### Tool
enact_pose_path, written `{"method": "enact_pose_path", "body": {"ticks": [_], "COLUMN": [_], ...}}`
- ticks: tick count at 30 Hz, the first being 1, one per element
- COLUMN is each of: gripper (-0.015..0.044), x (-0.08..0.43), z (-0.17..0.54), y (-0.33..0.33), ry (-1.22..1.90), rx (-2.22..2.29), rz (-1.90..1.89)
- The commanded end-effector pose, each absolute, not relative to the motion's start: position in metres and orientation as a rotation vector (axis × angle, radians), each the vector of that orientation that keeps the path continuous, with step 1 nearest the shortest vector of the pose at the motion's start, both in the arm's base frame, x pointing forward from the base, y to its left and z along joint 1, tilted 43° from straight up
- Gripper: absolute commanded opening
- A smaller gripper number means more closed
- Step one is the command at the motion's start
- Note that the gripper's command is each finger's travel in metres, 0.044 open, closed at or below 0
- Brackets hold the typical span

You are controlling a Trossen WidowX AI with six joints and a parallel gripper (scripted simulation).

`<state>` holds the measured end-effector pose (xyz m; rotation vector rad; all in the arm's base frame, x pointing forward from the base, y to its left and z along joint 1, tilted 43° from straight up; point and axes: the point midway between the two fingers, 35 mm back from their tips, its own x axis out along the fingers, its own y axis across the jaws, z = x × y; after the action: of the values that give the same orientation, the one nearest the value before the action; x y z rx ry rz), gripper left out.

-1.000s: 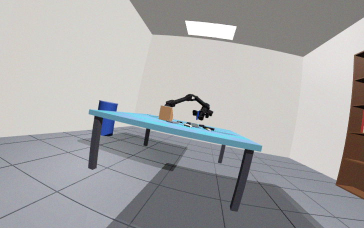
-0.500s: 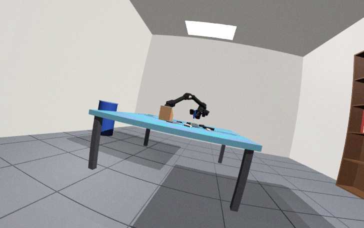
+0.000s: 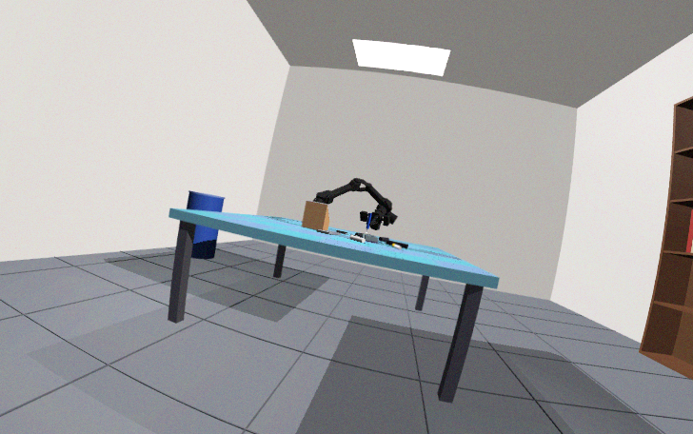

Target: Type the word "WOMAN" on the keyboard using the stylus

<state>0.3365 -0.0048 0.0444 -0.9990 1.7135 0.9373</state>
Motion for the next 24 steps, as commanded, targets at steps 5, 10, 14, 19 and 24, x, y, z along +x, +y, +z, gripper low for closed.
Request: {"method": "enact_pose_path", "body": {"ticks": [5, 10, 14, 19, 24], "gripper": [0.0081, 0.0081, 0.0081, 0.0081, 0.0081], "x": [0.3372, 0.3374, 0.3378, 0.3382, 0.3384], "z": [0.0405, 0.0395, 0.0378, 0.0360, 0.0353], "y": [-0.0010, -0.0001, 0.0015, 0.0032, 0.0039], "ry": [1.713, 1.713, 1.713, 1.712, 1.712], "rx": [-0.993, -0.993, -0.993, -0.993, -0.993], "rz": [0.935, 0.935, 0.935, 0.935, 0.935]}}
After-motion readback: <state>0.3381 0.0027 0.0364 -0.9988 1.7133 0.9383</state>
